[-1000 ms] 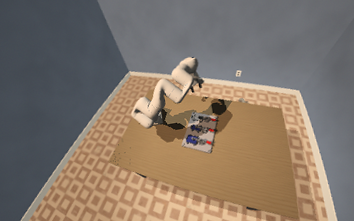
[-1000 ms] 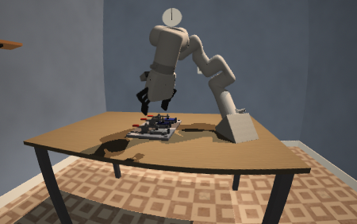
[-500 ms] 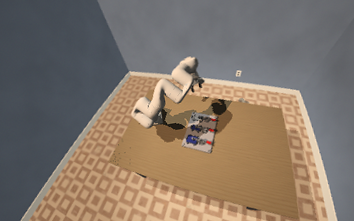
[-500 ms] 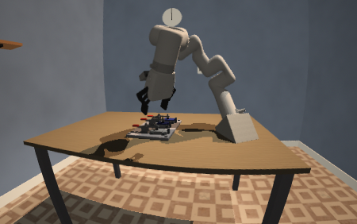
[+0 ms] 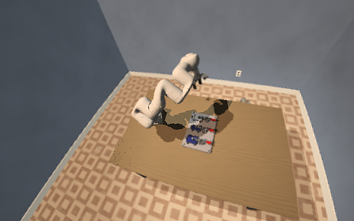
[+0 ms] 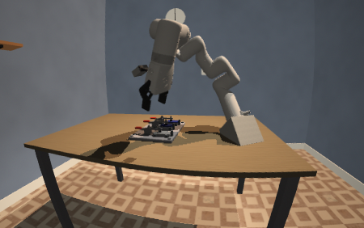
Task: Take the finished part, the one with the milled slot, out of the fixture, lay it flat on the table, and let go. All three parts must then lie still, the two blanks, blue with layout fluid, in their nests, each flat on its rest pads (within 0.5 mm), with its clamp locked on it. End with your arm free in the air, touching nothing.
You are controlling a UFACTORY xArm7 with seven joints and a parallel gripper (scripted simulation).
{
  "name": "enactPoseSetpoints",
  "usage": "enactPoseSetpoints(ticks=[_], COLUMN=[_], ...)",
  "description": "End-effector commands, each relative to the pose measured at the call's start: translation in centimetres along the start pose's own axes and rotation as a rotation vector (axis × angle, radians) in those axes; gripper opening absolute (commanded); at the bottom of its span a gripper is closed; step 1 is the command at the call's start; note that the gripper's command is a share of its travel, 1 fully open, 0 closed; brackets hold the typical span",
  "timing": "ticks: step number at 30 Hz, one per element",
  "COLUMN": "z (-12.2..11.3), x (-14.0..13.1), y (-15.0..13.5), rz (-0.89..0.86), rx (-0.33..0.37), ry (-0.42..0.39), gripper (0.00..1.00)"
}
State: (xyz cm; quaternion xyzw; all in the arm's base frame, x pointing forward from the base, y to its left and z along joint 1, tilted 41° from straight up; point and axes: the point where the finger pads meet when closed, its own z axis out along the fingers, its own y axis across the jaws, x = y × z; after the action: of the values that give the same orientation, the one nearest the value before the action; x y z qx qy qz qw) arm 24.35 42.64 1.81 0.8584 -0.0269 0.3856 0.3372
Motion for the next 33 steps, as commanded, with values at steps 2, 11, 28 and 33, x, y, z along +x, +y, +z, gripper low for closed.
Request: enactPoseSetpoints(ticks=[2, 11, 28, 33], z=[-1.7, -3.4, -6.4, -7.3], x=[0.8, 1.7, 3.4, 4.1], y=[-0.6, -1.0, -1.4, -1.5], rz=[-0.171, -0.358, -0.71, -0.834], rx=[0.011, 0.032, 0.089, 0.115], ry=[-0.029, -0.056, -0.1, -0.113], gripper=[1.0, 1.0, 1.0, 1.0])
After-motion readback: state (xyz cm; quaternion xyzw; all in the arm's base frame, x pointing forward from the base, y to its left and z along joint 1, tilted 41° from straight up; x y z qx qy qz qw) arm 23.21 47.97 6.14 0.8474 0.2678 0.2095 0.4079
